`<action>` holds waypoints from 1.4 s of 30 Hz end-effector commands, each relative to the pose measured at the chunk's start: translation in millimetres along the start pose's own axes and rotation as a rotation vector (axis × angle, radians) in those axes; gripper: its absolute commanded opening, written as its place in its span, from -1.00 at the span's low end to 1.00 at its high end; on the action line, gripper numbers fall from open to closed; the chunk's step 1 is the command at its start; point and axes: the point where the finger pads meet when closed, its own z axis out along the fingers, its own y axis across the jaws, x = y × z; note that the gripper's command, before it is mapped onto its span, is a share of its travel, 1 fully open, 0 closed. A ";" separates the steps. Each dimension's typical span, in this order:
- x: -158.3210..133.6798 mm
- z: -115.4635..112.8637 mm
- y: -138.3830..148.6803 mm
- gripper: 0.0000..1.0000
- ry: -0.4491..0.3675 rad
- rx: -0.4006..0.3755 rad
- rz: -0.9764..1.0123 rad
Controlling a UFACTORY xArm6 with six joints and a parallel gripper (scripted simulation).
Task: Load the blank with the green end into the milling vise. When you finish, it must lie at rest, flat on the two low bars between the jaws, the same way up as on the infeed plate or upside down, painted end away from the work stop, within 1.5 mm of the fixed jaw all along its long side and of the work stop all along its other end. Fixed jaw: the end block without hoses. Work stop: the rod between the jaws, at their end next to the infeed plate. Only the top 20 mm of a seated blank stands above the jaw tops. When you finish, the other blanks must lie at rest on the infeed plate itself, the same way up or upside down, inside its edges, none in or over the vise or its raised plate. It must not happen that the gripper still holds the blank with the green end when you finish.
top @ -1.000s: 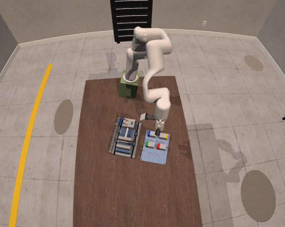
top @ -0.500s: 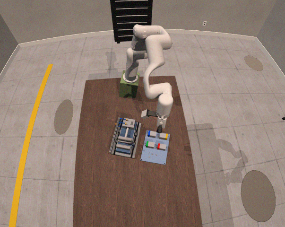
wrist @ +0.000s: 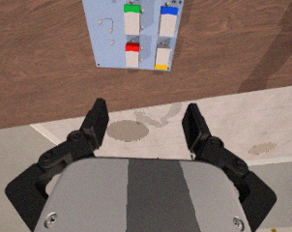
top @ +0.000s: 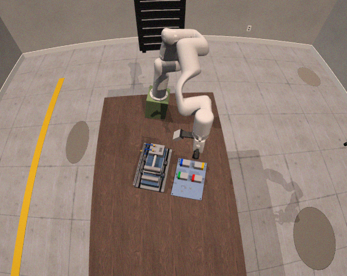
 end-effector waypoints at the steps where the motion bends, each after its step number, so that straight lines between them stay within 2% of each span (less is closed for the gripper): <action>1: -1.5 -6.0 -1.4 1.00 -0.003 0.005 0.000; 11: -1.8 -8.4 -1.3 1.00 -0.003 0.005 0.000; 42: -0.1 3.4 -1.3 1.00 -0.003 0.005 0.000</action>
